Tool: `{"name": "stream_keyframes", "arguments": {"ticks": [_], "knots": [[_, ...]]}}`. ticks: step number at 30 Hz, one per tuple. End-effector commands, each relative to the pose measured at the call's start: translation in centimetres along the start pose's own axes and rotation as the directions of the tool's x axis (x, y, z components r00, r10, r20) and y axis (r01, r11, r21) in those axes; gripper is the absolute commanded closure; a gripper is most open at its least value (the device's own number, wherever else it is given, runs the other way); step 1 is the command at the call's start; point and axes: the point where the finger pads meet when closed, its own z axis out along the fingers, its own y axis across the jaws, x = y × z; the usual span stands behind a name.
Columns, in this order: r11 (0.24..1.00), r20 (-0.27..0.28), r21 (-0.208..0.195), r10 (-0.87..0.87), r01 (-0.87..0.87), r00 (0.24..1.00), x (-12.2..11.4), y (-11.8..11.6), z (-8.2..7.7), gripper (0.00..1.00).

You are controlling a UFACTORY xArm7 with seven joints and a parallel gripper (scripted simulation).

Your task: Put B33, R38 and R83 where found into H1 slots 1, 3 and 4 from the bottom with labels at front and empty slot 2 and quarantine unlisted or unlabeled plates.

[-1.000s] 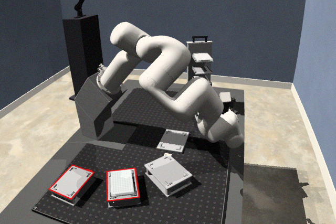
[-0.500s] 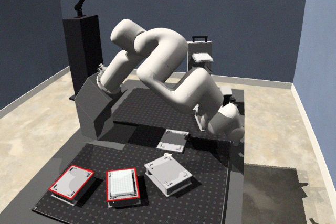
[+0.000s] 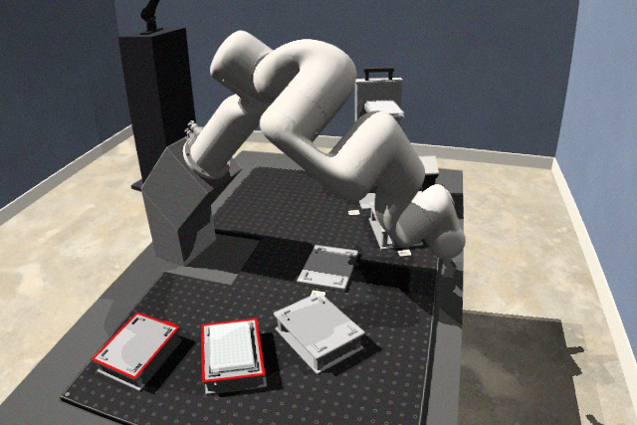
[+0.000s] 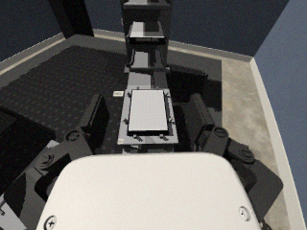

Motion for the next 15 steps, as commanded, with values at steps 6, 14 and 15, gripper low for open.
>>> {"name": "stream_keyframes", "arguments": {"ticks": [6, 14, 15], "knots": [[1.000, 0.132, -0.002, -0.002, 0.002, 0.991, 0.10, 0.09, -0.01, 0.00], [1.000, 0.263, -0.003, -0.001, 0.002, 0.965, 0.09, 0.09, -0.01, 0.00], [1.000, 0.279, -0.003, -0.001, 0.002, 0.960, 0.09, 0.09, -0.01, 0.00]]}}
